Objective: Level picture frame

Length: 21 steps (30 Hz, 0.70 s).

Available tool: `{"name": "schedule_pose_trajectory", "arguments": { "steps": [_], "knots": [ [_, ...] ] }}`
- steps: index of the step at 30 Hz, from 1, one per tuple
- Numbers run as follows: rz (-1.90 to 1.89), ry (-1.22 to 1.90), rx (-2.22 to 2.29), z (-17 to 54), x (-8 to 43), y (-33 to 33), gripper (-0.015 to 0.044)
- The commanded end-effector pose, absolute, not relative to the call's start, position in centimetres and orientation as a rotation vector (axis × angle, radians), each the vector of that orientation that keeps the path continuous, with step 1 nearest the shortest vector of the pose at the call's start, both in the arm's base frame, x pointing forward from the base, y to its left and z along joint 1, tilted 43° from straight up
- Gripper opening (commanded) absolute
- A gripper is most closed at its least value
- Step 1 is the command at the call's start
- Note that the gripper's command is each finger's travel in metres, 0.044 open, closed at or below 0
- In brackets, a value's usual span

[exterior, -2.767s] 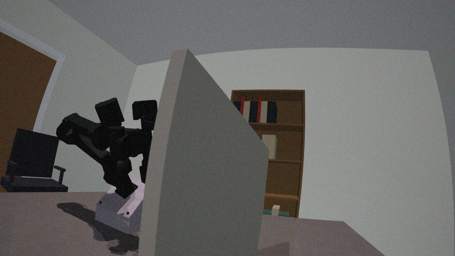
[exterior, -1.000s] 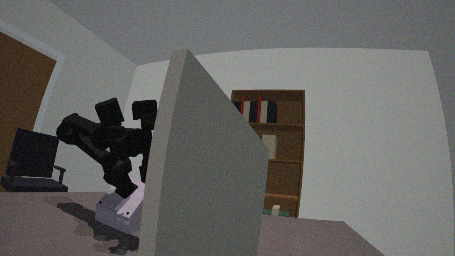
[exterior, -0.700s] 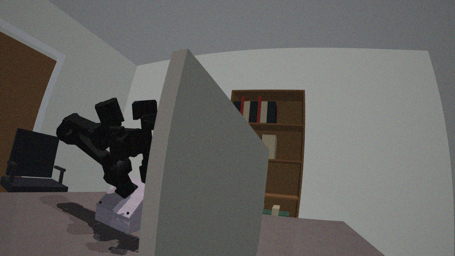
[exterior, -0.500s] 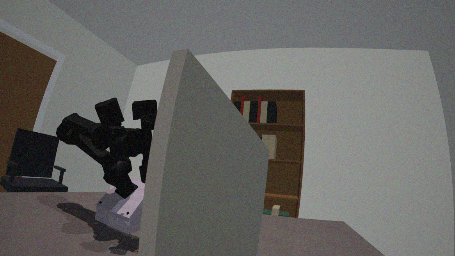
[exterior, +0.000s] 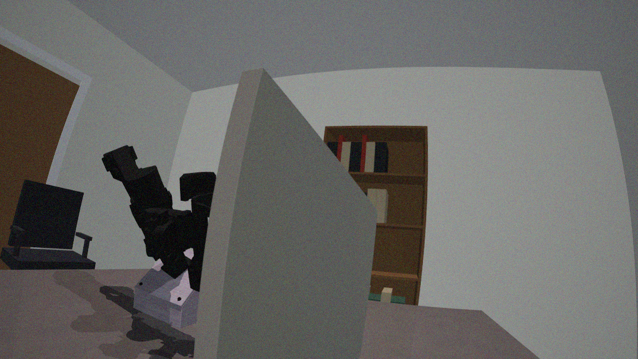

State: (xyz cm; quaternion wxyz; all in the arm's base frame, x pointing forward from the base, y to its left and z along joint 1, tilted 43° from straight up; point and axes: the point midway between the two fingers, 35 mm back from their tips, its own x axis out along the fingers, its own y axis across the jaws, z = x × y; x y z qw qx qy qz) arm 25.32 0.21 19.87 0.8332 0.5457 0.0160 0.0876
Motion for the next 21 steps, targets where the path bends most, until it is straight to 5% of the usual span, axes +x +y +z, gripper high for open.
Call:
{"name": "schedule_pose_trajectory", "arguments": {
  "steps": [1,21],
  "knots": [
    [0.193,0.04,1.145,19.6,25.3,0.1,0.026],
    [0.194,0.039,1.145,20.0,26.7,0.4,0.026]
  ]
}}
